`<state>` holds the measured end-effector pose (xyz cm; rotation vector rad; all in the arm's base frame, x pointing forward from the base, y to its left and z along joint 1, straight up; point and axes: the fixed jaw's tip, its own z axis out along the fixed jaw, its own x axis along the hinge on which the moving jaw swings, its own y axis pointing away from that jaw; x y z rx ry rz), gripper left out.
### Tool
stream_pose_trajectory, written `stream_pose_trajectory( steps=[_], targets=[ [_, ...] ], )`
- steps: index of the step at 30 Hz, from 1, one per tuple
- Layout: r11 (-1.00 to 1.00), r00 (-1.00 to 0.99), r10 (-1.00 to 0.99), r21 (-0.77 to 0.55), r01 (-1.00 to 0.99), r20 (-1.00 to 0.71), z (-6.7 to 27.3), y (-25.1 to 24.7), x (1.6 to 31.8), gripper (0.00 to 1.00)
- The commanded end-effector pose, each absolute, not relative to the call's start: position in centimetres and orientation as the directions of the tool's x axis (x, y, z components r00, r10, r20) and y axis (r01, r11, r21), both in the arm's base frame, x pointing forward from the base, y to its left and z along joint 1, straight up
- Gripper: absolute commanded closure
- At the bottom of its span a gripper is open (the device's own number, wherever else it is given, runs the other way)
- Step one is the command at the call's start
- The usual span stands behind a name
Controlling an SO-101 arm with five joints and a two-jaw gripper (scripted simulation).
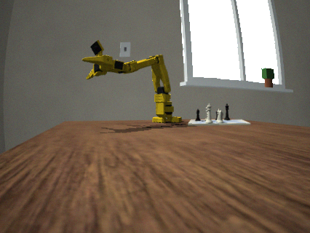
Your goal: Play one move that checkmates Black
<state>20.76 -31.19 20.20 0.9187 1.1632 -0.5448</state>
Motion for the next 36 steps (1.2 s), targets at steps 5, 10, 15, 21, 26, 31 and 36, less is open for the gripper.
stream_pose_trajectory(
  steps=[5,10,15,21,26,31,36],
  targets=[
    [0.540,0.337,0.083,0.326,0.776,-0.938,20.4,-31.1,20.7,0.00],
    [0.540,0.337,0.083,0.326,0.776,-0.938,20.4,-31.1,20.7,0.00],
    [0.543,0.340,0.078,0.326,0.774,-0.937,20.6,-31.1,20.7,0.00],
    [0.563,0.337,0.081,0.321,0.761,-0.938,21.2,-30.4,21.4,0.01],
    [0.606,0.315,0.105,0.312,0.732,-0.943,21.7,-28.8,23.0,0.03],
    [0.644,0.286,0.134,0.302,0.702,-0.949,22.0,-27.2,24.5,0.04],
    [0.727,0.207,0.191,0.280,0.627,-0.959,22.3,-23.1,27.4,0.08]
  ],
)
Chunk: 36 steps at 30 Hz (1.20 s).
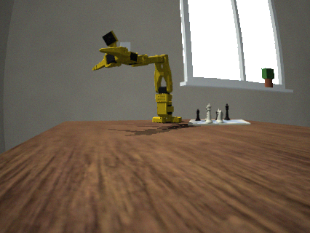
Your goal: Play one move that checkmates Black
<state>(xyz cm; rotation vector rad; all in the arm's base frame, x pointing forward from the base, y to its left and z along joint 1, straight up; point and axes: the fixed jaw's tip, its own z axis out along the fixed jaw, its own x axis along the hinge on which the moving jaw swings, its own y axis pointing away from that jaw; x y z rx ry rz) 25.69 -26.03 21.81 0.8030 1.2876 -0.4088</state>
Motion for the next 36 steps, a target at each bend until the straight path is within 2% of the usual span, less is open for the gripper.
stream_pose_trajectory(
  steps=[1,7,10,13,19,24,27,29,36],
  targets=[
    [0.745,0.187,0.202,0.275,0.607,-0.961,22.3,-22.1,28.0,0.09],
    [0.824,0.088,0.238,0.249,0.509,-0.967,22.5,-17.2,30.1,0.13],
    [0.824,0.088,0.238,0.249,0.509,-0.967,22.5,-17.2,30.1,0.13],
    [0.882,-0.001,0.249,0.226,0.414,-0.968,22.6,-12.9,31.1,0.17],
    [0.932,-0.099,0.240,0.201,0.302,-0.966,22.7,-8.2,31.4,0.21],
    [0.969,-0.197,0.207,0.174,0.173,-0.958,22.6,-3.4,30.9,0.25],
    [0.969,-0.197,0.207,0.174,0.173,-0.958,22.6,-3.4,30.9,0.25],
    [0.985,-0.259,0.171,0.156,0.081,-0.950,22.5,-0.4,30.0,0.28],
    [0.990,-0.342,0.098,0.128,-0.064,-0.935,22.2,3.9,28.1,0.32]
  ],
)
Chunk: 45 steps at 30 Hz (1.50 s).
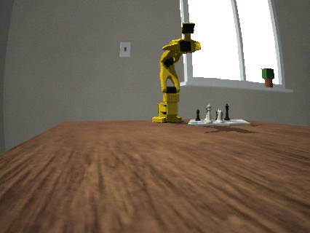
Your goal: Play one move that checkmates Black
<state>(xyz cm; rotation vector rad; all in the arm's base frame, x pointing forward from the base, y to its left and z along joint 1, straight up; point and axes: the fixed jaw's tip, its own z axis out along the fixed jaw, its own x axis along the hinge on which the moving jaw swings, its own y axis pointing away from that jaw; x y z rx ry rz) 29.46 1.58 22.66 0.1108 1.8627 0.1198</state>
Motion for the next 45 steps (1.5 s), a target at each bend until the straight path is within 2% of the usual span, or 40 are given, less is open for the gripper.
stream_pose_trajectory(
  steps=[1,5,8,10,17,21,25,28,38,45],
  targets=[
    [0.986,-0.366,0.070,0.119,-0.113,-0.928,22.1,5.2,27.3,0.34],
    [0.972,-0.406,0.007,0.101,-0.210,-0.914,21.9,7.5,25.5,0.36],
    [0.972,-0.406,0.007,0.101,-0.210,-0.914,21.9,7.5,25.5,0.36],
    [0.949,-0.436,-0.061,0.084,-0.305,-0.898,21.6,9.4,23.5,0.39],
    [0.897,-0.461,-0.167,0.060,-0.438,-0.872,21.2,11.7,20.4,0.43],
    [0.831,-0.463,-0.270,0.039,-0.554,-0.844,20.6,13.2,17.4,0.47],
    [0.807,-0.460,-0.302,0.033,-0.589,-0.835,20.5,13.5,16.4,0.48],
    [0.732,-0.441,-0.392,0.016,-0.681,-0.807,20.0,14.1,13.7,0.51],
    [0.555,-0.360,-0.557,-0.013,-0.832,-0.748,18.9,14.1,8.7,0.57],
    [0.487,-0.321,-0.608,-0.022,-0.873,-0.726,18.5,13.8,7.2,0.59]
  ],
)
